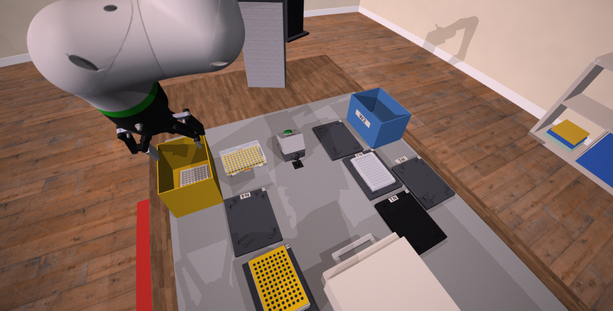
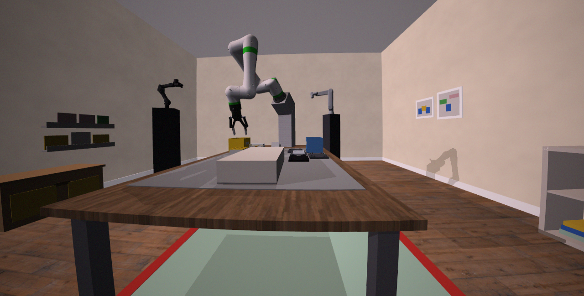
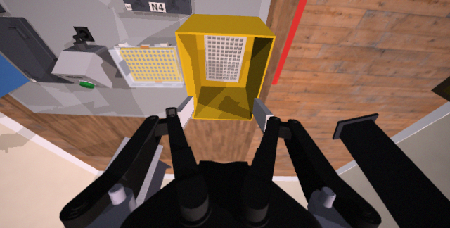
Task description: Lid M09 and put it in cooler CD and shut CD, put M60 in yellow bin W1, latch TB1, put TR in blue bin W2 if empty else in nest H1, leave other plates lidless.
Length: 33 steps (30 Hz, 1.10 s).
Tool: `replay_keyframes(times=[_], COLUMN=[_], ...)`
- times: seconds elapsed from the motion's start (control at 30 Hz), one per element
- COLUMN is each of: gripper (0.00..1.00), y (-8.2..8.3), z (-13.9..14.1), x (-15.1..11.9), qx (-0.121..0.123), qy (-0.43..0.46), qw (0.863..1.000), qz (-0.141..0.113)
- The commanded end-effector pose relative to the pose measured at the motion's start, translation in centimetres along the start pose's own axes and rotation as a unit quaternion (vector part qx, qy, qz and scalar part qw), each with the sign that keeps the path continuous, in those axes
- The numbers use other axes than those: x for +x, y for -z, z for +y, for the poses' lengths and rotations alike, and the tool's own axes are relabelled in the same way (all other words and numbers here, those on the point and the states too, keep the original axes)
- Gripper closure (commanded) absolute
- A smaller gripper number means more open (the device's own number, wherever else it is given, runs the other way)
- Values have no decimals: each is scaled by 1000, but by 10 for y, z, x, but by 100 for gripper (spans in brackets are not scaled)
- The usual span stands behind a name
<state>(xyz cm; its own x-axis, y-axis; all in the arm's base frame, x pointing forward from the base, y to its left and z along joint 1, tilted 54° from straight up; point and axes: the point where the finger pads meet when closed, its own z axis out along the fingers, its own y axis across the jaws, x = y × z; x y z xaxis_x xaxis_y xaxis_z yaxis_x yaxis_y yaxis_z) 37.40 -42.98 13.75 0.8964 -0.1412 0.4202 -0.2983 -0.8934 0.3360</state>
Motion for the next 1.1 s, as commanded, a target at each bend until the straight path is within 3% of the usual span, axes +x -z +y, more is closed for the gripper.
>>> replay_keyframes(times=[0.0, 0.47, 1.07], gripper=[34, 34, 34], y=[0, 0, 29], z=[0, 0, -22], x=[0, 0, 53], qx=[0, 0, -7], qy=[0, 0, 14], qw=[1000, 1000, 1000], qz=[0, 0, 0])
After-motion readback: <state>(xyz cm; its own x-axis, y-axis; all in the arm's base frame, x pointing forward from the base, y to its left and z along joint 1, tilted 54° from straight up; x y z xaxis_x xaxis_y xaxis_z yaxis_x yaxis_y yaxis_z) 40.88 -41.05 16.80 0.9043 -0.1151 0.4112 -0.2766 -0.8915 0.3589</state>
